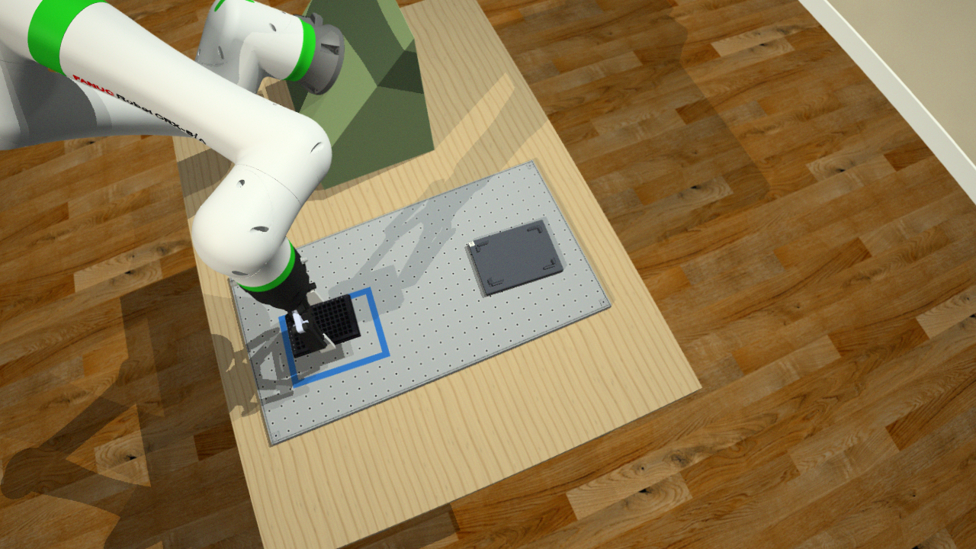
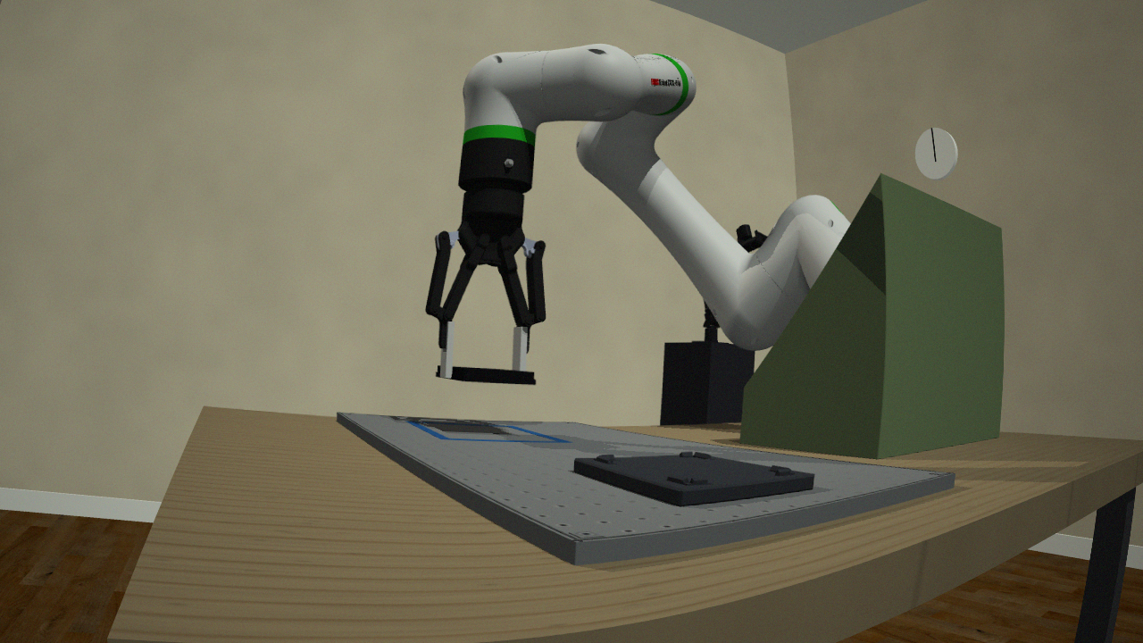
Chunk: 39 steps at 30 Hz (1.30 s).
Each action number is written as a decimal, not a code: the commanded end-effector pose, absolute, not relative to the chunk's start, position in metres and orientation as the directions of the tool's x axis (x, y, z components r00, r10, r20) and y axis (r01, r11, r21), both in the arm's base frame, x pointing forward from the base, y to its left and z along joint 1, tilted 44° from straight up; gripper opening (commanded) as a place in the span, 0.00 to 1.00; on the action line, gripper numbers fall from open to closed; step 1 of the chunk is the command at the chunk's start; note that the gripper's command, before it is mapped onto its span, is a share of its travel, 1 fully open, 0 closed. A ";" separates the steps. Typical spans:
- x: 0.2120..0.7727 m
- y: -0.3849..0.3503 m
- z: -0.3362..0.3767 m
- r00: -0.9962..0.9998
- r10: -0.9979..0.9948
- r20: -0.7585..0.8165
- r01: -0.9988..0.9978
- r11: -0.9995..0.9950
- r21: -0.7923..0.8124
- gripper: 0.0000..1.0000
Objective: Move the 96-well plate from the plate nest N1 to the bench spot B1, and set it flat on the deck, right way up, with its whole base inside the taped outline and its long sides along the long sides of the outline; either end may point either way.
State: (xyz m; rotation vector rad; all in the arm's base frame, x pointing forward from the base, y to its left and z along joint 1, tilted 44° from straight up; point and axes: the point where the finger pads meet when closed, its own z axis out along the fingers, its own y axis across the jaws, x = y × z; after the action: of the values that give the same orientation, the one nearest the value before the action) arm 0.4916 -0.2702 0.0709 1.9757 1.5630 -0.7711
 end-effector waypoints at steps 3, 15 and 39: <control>0.492 -0.270 0.071 0.180 0.692 -0.699 0.976 -0.214 0.039 0.00; 0.492 -0.270 0.071 0.180 0.692 -0.699 0.976 -0.214 0.039 0.00; 0.488 -0.291 0.048 0.180 0.692 -0.699 0.976 -0.214 0.039 0.00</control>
State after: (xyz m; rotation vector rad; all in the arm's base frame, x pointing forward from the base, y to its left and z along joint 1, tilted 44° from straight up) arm 0.4881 -0.2897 0.0495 1.9758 1.5631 -0.7711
